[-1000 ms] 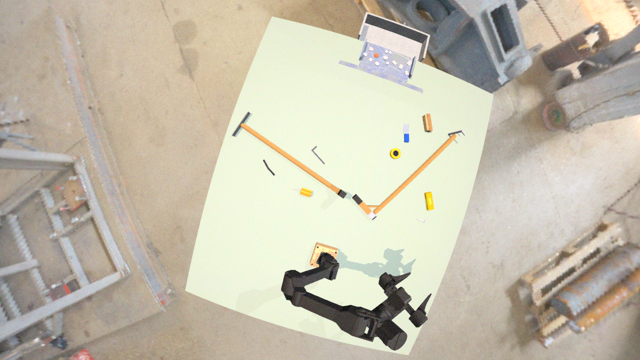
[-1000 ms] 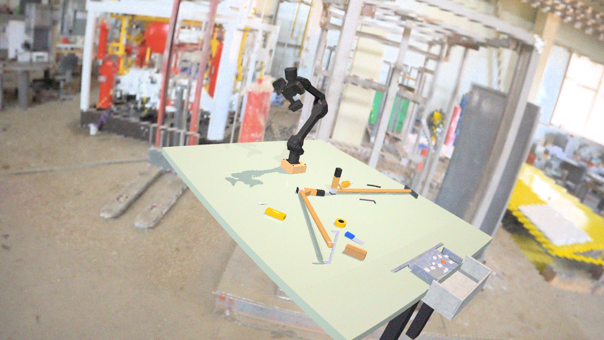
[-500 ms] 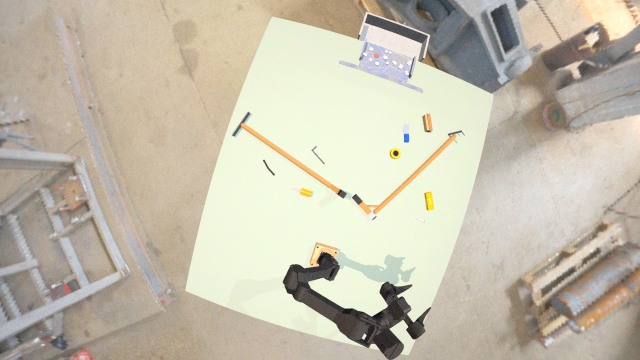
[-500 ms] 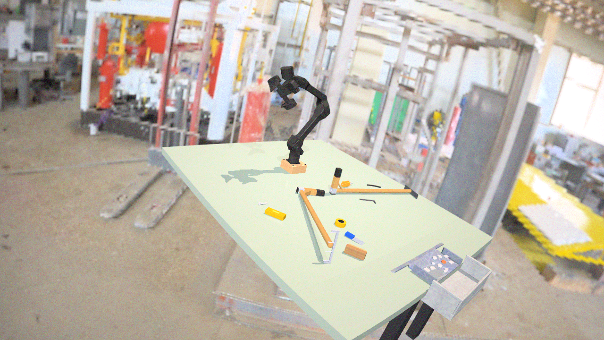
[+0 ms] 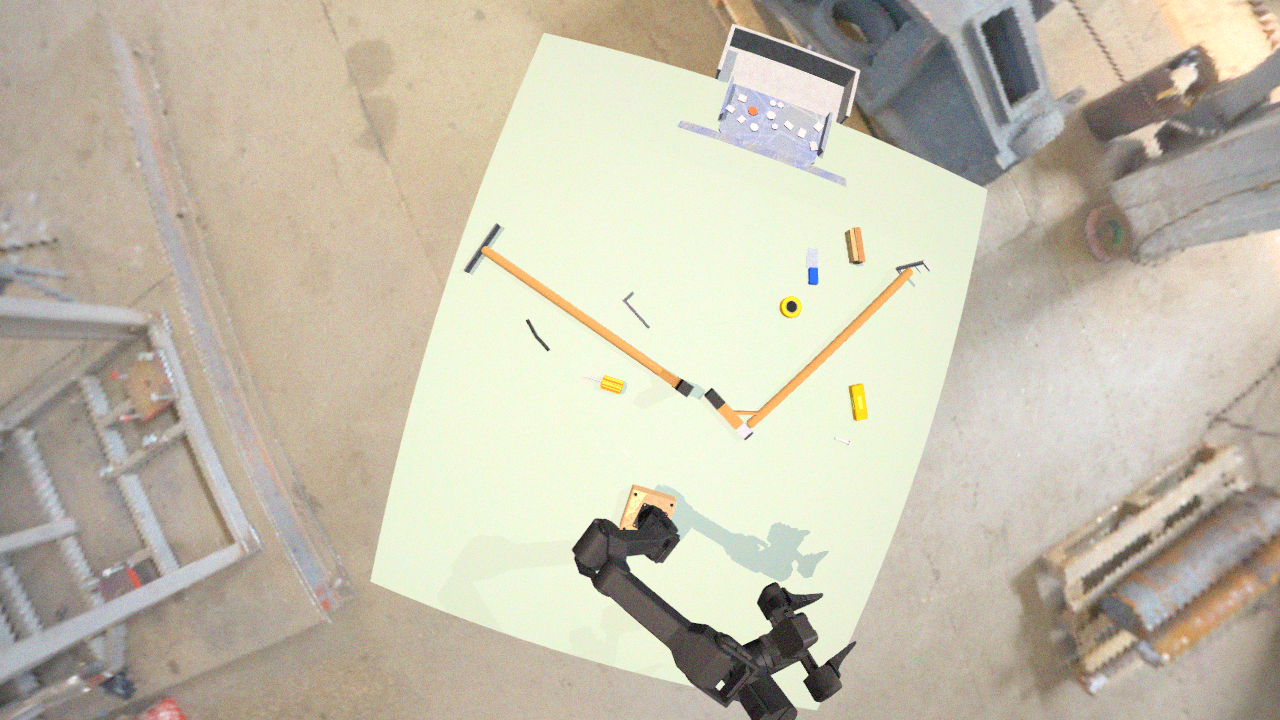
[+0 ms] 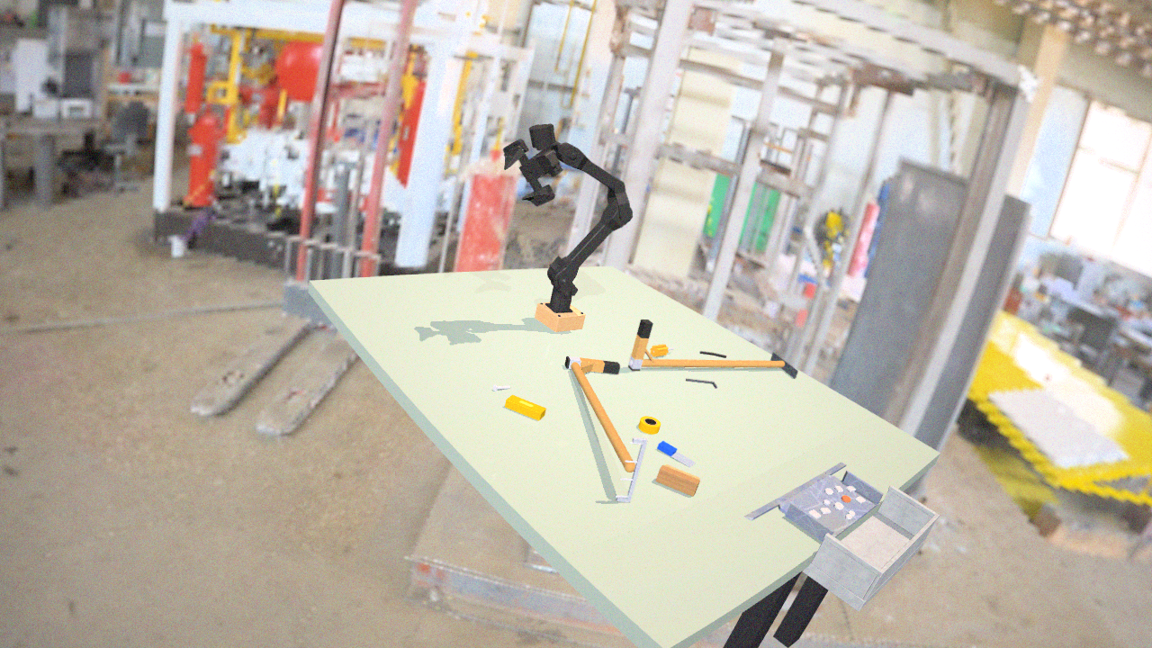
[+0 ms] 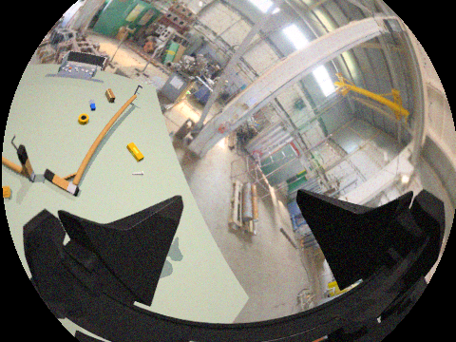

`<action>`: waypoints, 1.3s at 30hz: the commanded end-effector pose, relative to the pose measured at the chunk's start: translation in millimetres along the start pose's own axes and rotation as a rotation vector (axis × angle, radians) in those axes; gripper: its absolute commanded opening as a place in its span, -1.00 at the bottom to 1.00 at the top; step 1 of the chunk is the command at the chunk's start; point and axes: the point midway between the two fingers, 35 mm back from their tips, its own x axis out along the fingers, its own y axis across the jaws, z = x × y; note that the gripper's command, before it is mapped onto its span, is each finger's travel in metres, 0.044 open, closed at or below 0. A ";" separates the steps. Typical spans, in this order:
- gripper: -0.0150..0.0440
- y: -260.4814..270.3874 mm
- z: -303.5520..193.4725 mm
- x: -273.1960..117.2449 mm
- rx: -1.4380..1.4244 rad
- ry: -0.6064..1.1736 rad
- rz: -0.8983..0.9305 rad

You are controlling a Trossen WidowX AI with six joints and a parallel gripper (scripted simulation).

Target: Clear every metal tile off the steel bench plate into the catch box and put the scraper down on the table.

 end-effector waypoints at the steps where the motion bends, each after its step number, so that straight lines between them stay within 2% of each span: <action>1: 1.00 -4.8 -5.9 -3.3 -0.010 0.013 -0.017; 23: 1.00 -31.7 -49.0 -33.2 -0.049 0.147 -0.132; 39: 1.00 -15.0 -26.7 -15.6 0.020 0.096 -0.088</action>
